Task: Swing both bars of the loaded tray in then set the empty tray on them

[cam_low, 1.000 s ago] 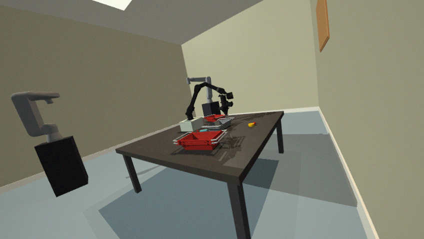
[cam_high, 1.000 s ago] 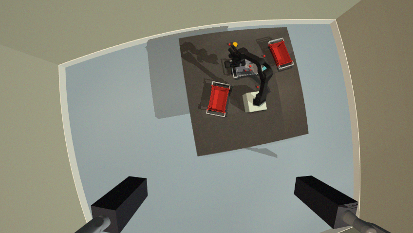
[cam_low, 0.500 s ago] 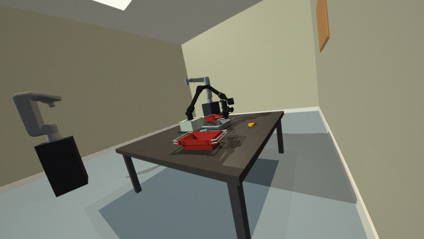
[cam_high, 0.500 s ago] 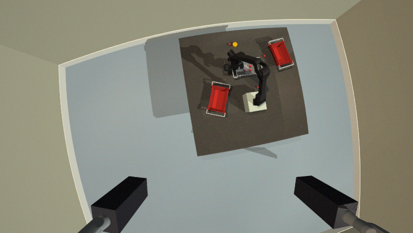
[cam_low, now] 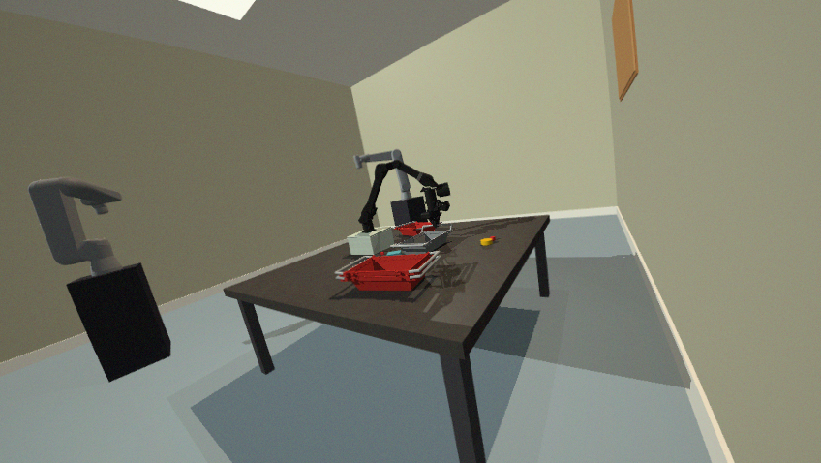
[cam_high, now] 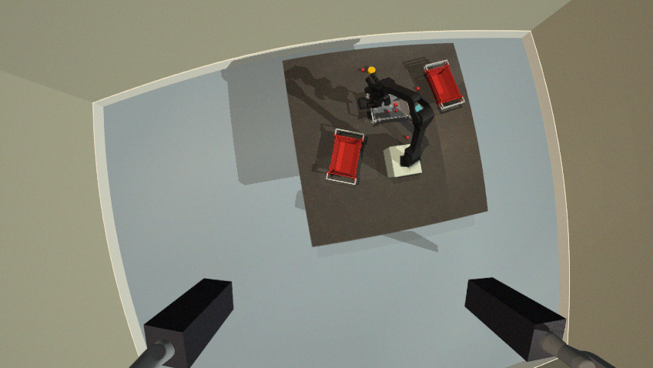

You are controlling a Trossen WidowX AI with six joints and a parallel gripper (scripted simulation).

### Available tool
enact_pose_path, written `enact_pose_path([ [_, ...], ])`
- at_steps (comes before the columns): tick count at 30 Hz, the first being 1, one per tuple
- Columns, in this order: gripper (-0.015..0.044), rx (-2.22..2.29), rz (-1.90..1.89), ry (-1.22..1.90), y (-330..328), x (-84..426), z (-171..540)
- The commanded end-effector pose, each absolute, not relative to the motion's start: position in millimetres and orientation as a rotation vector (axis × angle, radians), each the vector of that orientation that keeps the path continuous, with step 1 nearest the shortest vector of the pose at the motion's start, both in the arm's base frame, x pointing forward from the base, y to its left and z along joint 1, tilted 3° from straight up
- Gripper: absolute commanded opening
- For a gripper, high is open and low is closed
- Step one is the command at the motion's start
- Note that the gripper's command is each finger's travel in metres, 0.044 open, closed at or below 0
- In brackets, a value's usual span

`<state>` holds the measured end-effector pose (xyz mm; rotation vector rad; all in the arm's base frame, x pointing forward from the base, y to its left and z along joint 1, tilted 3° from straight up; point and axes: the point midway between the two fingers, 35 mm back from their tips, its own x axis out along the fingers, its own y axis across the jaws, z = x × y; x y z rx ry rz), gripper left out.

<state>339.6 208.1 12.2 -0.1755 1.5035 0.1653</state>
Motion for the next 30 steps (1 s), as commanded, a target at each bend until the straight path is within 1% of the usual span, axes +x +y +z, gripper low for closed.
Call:
enact_pose_path([
  [1, 0.0085, -0.183, 0.129, 1.505, 188, 346, 10],
  [12, 0.0085, -0.186, 0.126, 1.504, 153, 354, -9],
  [15, 0.0085, -0.186, 0.126, 1.504, 155, 354, -1],
  [21, 0.0085, -0.185, 0.127, 1.504, 160, 351, 36],
  [30, 0.0085, -0.189, 0.129, 1.498, 160, 352, 31],
])
